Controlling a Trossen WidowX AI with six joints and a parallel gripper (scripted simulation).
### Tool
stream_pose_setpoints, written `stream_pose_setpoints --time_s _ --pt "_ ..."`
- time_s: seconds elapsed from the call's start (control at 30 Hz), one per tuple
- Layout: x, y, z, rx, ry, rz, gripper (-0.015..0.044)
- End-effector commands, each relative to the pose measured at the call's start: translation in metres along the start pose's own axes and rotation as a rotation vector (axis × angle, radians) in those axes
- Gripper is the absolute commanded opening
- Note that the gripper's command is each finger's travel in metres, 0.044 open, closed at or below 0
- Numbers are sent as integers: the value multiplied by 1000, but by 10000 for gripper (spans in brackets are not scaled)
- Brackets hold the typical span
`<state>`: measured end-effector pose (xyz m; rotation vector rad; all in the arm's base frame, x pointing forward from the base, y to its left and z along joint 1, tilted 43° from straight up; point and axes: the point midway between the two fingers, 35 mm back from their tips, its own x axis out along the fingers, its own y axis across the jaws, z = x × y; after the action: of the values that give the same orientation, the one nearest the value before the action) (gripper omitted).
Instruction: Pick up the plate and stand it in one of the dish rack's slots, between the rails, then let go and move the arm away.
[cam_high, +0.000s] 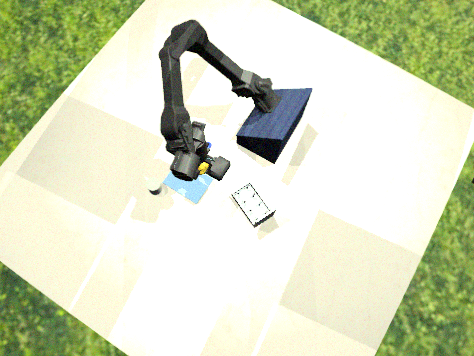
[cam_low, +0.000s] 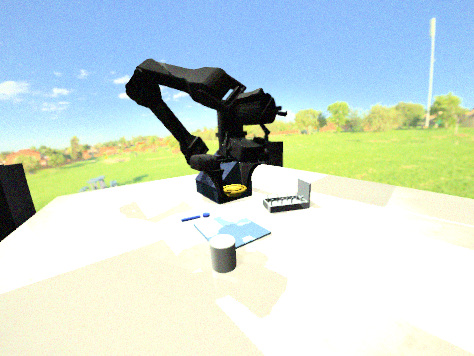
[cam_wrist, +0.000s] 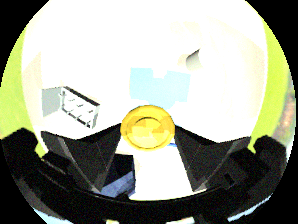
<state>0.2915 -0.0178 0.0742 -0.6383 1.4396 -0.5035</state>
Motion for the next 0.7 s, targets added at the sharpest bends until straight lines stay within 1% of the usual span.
stream_pose_setpoints --time_s 0.0,0.5,0.67 --pt "-23 2 4 8 -9 6 0" --pt "-89 4 2 10 -6 -7 0" --pt "-95 3 1 9 -6 -10 0"
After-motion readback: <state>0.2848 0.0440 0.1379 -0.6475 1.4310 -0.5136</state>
